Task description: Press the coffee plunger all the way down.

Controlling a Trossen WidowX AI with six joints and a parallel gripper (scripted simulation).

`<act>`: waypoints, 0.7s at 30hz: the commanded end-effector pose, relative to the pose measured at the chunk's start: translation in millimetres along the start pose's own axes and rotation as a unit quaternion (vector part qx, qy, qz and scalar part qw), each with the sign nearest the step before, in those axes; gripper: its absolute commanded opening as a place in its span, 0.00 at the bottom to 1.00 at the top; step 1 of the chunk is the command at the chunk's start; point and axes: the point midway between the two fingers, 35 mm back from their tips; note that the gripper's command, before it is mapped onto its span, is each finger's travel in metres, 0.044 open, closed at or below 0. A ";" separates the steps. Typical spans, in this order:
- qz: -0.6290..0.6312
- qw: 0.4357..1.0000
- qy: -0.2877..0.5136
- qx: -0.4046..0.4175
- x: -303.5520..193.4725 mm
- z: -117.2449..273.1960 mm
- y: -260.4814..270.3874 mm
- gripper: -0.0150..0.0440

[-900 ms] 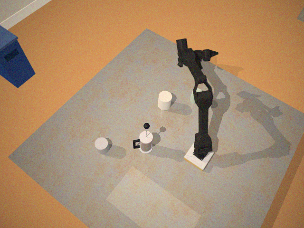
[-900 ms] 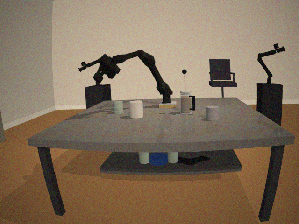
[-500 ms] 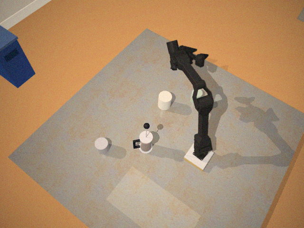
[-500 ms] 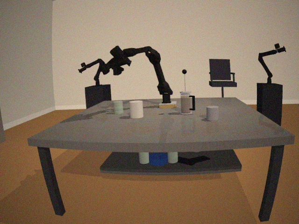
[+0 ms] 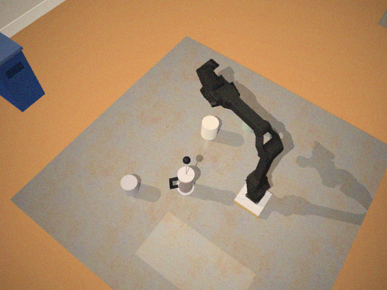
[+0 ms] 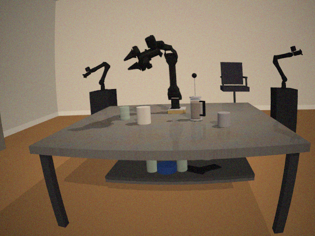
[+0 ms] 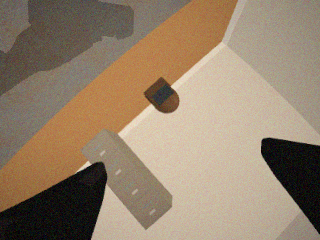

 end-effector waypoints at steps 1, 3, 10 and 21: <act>-0.166 0.973 -0.144 -0.073 37.8 65.6 -8.2 1.00; -0.201 0.958 -0.183 -0.090 45.4 85.9 -8.2 1.00; -0.346 0.863 -0.358 -0.084 73.4 161.1 1.3 1.00; -0.467 0.664 -0.580 0.060 93.2 267.7 49.1 1.00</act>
Point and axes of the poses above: the point midway between the two fingers, 35 mm back from their tips, its own z axis back along the fingers, its own y axis across the jaws, x = y × z, and after that the axes turned 5 degrees about z, right-handed
